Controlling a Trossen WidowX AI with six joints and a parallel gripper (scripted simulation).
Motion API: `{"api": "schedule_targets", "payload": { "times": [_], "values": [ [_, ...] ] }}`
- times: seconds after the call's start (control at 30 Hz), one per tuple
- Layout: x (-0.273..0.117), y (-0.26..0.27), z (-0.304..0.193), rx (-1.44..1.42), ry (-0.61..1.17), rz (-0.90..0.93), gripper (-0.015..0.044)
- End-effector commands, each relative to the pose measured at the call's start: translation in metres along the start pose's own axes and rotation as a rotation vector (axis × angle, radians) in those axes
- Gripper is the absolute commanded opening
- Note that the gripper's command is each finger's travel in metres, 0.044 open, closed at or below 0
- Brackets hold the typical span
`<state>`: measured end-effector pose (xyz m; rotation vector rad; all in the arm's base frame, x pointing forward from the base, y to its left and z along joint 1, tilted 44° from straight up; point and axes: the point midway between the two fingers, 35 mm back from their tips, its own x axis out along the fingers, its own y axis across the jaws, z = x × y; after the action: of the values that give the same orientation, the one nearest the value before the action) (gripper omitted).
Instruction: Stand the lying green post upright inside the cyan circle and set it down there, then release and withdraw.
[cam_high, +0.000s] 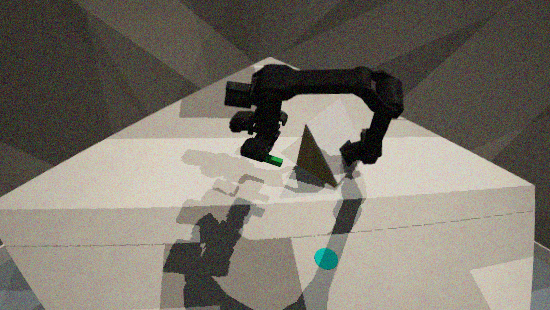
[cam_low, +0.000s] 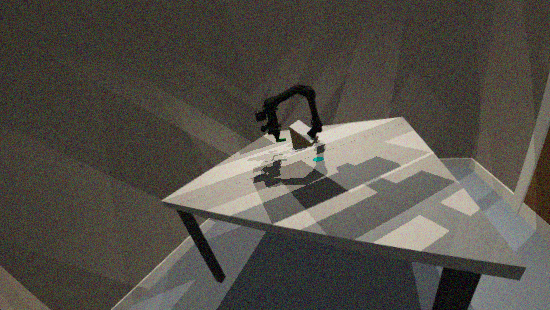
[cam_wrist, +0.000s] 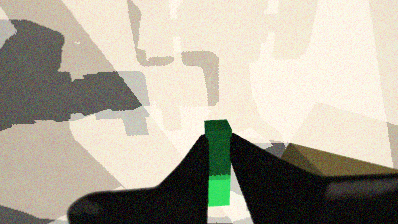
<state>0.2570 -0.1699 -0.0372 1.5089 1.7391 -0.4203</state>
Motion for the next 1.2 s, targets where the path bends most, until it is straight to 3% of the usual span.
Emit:
{"api": "schedule_targets", "payload": {
  "times": [0.0,1.17],
  "values": [
    [-0.012,-0.001,-0.001,-0.007,-0.005,-0.001,0.0023],
    [-0.035,0.066,-0.054,-0.224,-0.032,0.002,0.0023]
  ]
}}
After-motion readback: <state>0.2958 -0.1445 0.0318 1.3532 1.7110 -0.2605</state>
